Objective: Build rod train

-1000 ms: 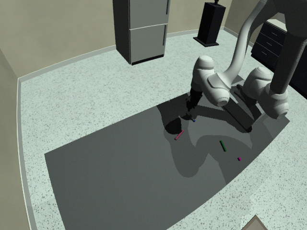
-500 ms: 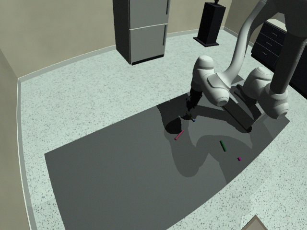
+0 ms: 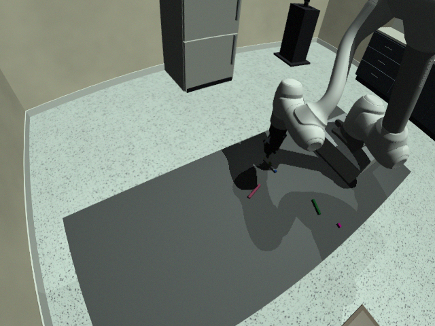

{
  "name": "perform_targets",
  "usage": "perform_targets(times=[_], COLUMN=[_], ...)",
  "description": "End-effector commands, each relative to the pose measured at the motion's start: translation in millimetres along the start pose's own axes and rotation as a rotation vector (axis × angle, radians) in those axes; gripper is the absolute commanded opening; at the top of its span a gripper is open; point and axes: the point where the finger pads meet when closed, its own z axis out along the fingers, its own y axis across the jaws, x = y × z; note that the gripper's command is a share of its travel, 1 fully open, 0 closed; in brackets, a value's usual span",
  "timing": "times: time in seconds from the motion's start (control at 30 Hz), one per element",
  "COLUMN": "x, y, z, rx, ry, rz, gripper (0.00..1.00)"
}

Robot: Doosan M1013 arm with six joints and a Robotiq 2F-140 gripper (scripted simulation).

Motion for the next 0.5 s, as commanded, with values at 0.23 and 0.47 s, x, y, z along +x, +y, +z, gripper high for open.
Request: perform_targets(times=[0.23, 0.47], x=[1.4, 1.4], y=[0.3, 0.3], z=[8.0, 10.7], rx=[0.002, 0.002], ry=[0.003, 0.003], rz=[-0.005, -0.005], gripper=[0.12, 0.12])
